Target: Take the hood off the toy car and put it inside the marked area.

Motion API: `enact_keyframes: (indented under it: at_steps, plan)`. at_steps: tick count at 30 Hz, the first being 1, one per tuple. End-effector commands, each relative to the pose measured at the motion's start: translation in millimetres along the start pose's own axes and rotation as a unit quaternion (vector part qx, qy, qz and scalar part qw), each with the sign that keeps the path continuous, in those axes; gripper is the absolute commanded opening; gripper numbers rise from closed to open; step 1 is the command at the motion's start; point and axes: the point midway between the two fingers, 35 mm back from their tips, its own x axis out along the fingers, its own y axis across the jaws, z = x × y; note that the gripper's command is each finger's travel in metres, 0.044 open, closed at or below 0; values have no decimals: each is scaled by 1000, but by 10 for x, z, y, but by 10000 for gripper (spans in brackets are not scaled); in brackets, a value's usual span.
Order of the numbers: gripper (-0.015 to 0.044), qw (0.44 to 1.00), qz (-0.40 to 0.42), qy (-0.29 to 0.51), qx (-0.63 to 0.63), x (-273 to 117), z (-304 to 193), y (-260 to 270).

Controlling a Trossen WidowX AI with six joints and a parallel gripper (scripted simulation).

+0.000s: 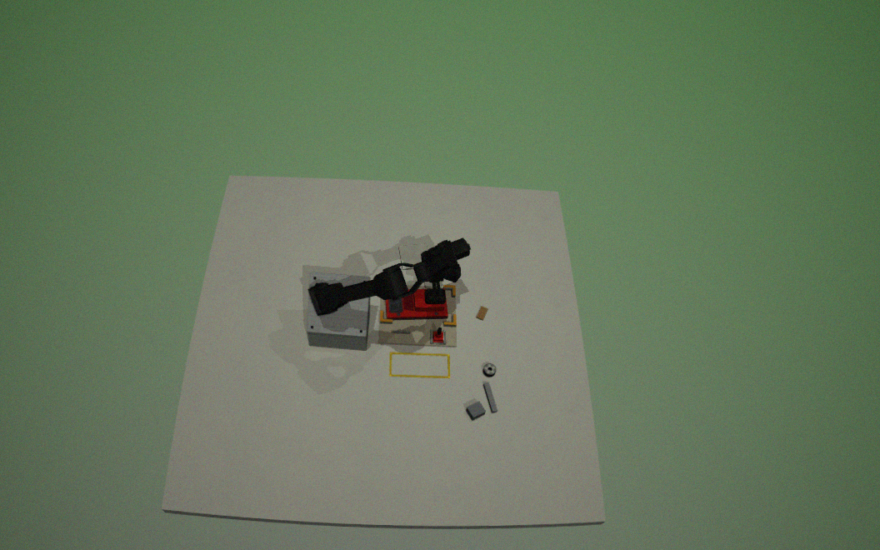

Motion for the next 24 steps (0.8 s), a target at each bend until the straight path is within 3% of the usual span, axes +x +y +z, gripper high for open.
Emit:
enact_keyframes:
  at_steps: [1,24]
  plan:
    - [440,1000,-2,2,-4,55,-11,-2]
    - [440,1000,-3,2,-4,280,-18,-7]
